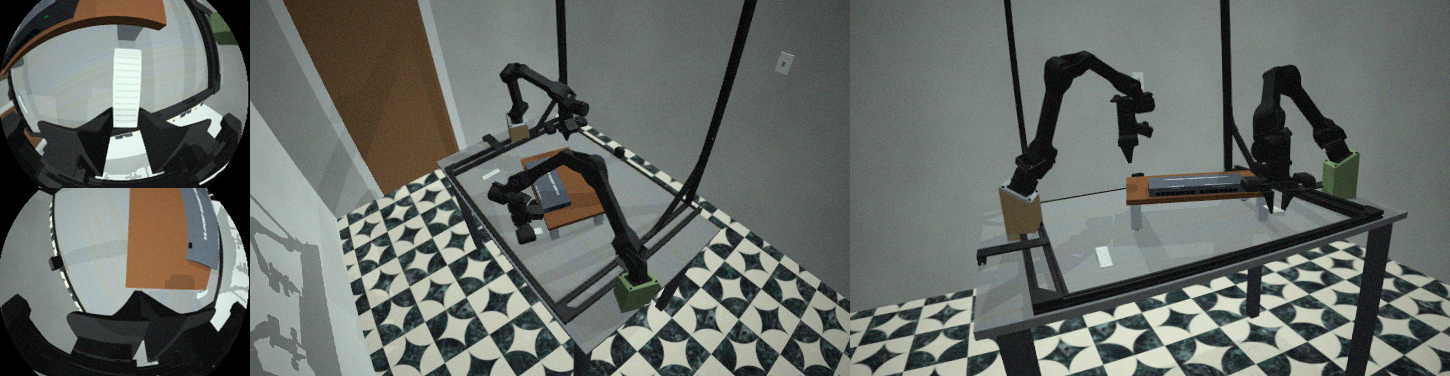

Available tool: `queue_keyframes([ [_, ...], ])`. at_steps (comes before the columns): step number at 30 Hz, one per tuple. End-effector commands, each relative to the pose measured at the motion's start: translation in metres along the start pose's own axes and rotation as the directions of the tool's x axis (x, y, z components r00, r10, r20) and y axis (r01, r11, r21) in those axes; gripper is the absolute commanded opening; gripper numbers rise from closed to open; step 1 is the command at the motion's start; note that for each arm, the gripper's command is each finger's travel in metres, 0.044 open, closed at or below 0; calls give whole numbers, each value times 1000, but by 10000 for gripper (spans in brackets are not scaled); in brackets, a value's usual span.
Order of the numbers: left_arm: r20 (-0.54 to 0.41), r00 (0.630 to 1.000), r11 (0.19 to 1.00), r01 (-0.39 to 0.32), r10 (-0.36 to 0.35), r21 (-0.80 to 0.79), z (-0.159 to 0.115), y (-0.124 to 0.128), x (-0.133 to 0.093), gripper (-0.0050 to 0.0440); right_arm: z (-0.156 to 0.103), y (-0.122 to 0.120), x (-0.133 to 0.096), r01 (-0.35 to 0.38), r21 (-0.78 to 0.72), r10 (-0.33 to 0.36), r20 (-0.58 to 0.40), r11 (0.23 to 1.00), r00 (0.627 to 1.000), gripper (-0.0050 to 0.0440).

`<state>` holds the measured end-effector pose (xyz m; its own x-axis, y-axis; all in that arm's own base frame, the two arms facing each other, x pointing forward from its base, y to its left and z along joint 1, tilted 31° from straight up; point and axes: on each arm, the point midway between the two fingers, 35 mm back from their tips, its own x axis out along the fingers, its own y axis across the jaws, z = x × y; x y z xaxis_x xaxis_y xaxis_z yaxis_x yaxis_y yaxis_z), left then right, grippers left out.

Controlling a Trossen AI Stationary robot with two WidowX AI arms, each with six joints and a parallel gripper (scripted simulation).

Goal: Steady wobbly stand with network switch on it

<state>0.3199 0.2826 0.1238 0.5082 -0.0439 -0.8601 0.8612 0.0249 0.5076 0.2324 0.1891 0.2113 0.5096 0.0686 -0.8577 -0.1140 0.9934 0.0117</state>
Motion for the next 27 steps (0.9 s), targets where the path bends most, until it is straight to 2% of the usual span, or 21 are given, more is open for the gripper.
queue_keyframes([
  [1,-35,999,999,-27,26,-18,-6,8,-6,0,0,0,0,0,0,0,0,1000,1000,0],
  [6,-202,965,978,-187,165,-94,-32,50,-42,0,0,0,0,0,0,0,0,1000,1000,0],
  [11,-347,884,914,-380,313,-141,-50,92,-89,0,0,0,0,0,0,0,0,1000,1000,0],
  [17,-347,884,914,-380,313,-141,-50,92,-89,0,0,0,0,0,0,0,0,1000,1000,0],
  [18,-348,876,908,-398,334,-133,-49,95,-97,0,0,0,0,0,0,0,0,1000,1000,0],
  [22,-434,787,828,-542,439,-146,-57,123,-138,0,0,0,0,0,0,0,0,1000,1000,0],
  [27,-515,646,687,-712,563,-142,-59,155,-194,0,0,0,0,0,0,0,0,1000,1000,0],
])
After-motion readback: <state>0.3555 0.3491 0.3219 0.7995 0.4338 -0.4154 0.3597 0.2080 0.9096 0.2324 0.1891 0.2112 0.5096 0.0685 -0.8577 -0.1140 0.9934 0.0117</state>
